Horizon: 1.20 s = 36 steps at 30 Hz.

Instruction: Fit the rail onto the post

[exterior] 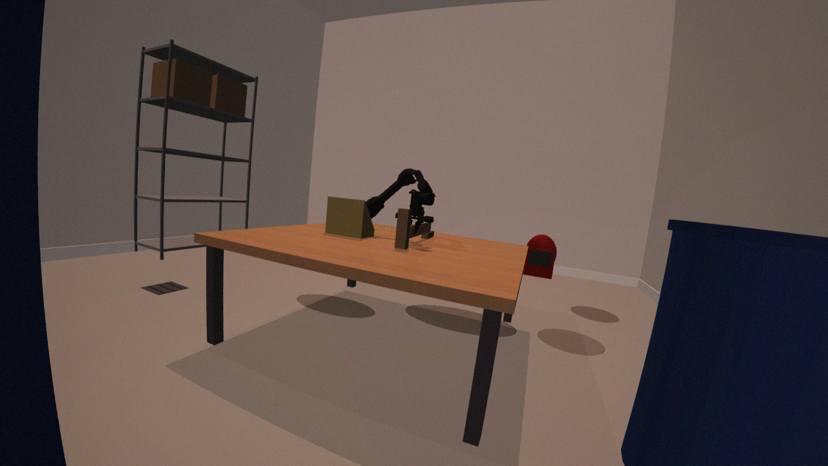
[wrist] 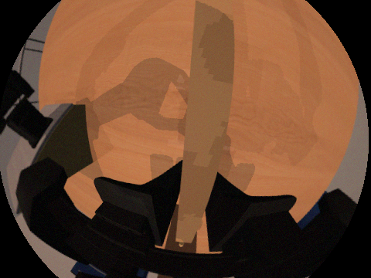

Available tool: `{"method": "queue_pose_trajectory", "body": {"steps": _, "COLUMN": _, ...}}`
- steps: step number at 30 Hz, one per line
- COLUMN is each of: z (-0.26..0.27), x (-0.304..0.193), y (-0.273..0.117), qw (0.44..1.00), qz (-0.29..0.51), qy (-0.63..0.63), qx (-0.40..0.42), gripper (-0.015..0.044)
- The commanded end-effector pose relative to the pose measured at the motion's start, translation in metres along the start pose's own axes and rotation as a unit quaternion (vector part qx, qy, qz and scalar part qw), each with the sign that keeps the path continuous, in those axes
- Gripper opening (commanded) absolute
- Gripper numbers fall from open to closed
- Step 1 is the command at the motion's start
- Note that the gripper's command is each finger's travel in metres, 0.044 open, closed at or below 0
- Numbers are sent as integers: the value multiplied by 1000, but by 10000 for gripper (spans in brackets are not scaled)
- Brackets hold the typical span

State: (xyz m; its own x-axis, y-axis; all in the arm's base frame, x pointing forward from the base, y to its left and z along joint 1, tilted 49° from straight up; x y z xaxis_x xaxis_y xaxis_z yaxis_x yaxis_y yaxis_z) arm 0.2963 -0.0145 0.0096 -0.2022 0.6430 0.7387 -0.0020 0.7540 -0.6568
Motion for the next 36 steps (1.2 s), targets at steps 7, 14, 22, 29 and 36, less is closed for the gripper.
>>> {"method": "queue_pose_trajectory", "body": {"steps": 7, "z": -1, "x": -6, "y": -3, "qw": 1000, "qz": 3, "qy": 0, "qx": -6, "gripper": 0}}
{"method": "queue_pose_trajectory", "body": {"steps": 14, "z": -1, "x": -8, "y": -4, "qw": 1000, "qz": 3, "qy": 0, "qx": -6, "gripper": 0}}
{"method": "queue_pose_trajectory", "body": {"steps": 22, "z": 0, "x": -10, "y": -4, "qw": 1000, "qz": 3, "qy": 0, "qx": -6, "gripper": 0}}
{"method": "queue_pose_trajectory", "body": {"steps": 29, "z": 0, "x": -12, "y": -4, "qw": 1000, "qz": 3, "qy": 0, "qx": -6, "gripper": 0}}
{"method": "queue_pose_trajectory", "body": {"steps": 36, "z": 0, "x": -14, "y": -3, "qw": 1000, "qz": 3, "qy": 0, "qx": -6, "gripper": 0}}
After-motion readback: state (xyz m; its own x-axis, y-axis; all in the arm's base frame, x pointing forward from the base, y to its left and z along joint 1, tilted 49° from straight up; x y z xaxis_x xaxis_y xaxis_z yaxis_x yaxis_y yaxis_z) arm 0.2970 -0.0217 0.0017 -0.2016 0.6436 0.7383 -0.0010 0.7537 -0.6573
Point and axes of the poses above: the point midway between the two fingers, 35 mm back from their tips, its own y axis out along the fingers, its own z axis across the jaws, x = y × z, the point moved 2 cm from there along -y, back along the fingers, and after that the axes turned 7 degrees about -y, right-handed, at the moved point
